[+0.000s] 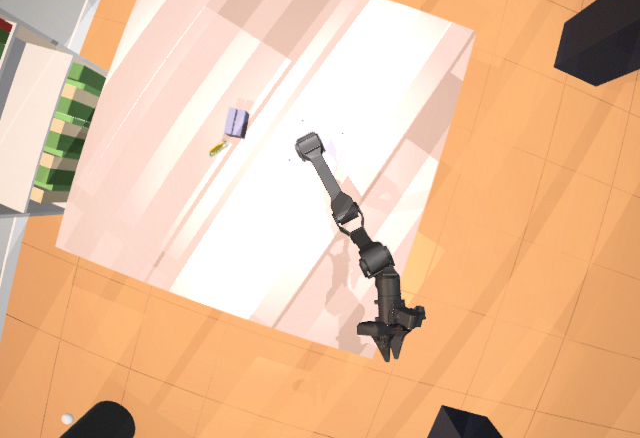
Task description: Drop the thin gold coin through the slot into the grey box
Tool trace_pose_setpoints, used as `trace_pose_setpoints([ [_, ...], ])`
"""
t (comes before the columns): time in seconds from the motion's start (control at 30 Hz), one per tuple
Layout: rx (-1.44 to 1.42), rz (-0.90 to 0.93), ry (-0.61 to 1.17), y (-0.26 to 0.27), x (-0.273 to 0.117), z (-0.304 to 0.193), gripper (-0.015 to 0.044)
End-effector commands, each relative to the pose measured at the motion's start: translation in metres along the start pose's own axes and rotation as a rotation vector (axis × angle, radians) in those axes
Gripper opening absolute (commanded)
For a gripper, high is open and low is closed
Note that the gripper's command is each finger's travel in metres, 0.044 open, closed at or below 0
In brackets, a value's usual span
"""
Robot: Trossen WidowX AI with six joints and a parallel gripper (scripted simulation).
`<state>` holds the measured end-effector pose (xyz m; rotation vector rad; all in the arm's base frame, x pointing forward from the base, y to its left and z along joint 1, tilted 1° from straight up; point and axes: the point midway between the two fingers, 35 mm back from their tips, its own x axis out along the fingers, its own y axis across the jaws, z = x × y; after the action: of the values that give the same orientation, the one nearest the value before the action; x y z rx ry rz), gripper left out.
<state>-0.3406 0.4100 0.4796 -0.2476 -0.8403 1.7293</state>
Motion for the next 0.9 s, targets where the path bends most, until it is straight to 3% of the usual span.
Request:
trace_pose_setpoints([
  [0.0, -0.023, -0.091, -0.123, -0.047, -0.028, 0.047, 0.0161],
  [0.5, -0.069, -0.464, -0.487, -0.188, -0.158, 0.166, 0.0161],
  [0.73, -0.039, -0.684, -0.609, -0.257, -0.235, 0.188, 0.0161],
  [0.87, -0.029, -0.747, -0.630, -0.276, -0.256, 0.189, 0.0161],
])
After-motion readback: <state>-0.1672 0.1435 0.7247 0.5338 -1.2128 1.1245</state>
